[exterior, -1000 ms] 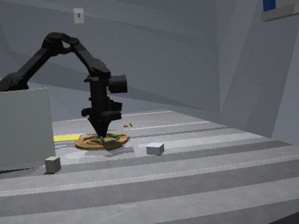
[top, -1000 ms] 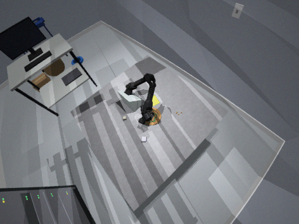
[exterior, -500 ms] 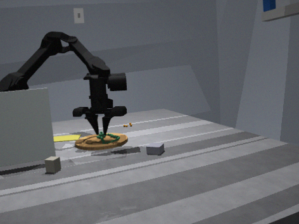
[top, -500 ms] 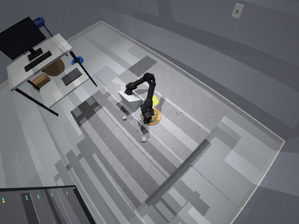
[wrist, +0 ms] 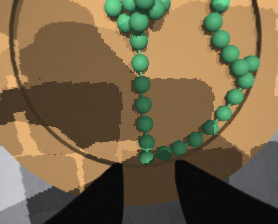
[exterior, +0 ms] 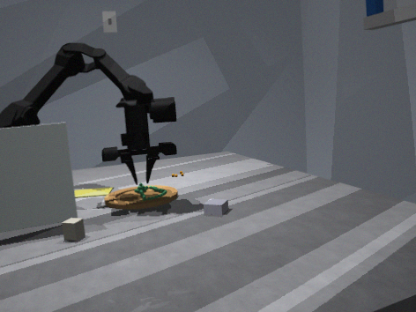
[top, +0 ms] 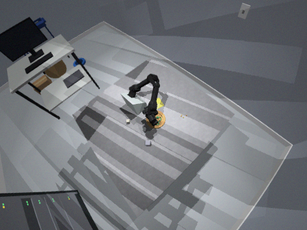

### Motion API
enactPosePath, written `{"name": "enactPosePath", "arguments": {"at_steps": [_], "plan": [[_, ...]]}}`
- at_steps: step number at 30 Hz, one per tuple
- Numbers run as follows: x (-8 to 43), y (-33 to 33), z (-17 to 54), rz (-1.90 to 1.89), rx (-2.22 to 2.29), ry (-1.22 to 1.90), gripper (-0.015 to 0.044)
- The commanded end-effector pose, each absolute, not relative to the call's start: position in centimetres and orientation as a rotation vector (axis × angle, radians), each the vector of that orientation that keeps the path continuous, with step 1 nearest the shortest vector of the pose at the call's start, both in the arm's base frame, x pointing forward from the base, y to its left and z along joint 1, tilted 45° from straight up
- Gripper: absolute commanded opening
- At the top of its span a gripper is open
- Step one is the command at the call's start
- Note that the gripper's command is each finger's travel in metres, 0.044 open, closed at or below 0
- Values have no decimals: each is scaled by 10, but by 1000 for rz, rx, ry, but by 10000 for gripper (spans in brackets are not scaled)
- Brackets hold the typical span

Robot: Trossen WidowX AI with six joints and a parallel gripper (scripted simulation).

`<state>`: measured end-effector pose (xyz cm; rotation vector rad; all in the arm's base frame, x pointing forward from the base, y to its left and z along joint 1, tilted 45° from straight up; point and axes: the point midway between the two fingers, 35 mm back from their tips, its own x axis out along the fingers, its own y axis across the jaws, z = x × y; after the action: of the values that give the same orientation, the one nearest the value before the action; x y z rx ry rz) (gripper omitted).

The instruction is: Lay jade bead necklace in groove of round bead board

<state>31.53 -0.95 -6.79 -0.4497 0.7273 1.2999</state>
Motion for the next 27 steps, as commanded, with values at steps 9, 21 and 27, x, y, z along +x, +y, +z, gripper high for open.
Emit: {"name": "enactPosePath", "arguments": {"at_steps": [9,21,27], "plan": [[321,-6,-72,1304,-488,705,120],[321,5,-83,1306,-483,709,120],[321,12,-90,1308,-480,711,120]]}}
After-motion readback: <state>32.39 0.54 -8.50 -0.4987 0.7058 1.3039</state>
